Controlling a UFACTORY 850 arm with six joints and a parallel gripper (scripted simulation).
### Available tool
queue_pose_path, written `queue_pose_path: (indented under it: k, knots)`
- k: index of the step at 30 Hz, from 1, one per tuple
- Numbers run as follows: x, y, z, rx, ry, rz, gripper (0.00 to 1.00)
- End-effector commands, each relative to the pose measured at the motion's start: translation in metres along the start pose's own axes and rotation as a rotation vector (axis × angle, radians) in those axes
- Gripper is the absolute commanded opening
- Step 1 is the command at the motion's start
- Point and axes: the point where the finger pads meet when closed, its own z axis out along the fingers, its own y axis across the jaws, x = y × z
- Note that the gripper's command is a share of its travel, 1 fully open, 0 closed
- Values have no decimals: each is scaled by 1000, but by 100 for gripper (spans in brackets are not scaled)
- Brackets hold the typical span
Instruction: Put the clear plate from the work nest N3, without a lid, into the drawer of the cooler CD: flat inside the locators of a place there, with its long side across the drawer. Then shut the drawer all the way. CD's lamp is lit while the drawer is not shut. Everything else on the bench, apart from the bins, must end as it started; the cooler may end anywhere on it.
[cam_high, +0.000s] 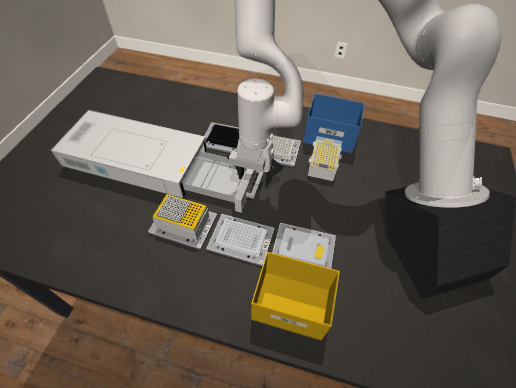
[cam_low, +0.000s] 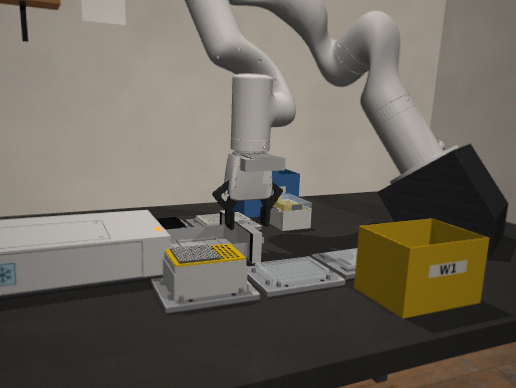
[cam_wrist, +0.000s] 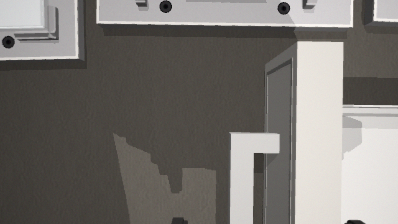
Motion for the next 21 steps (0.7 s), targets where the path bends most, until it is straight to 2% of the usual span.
queue_pose_path:
  k: [1,21]
  knots:
    - [0,1,-5,-1,0,0,88]
    - [0,1,-35,-1,0,0,88]
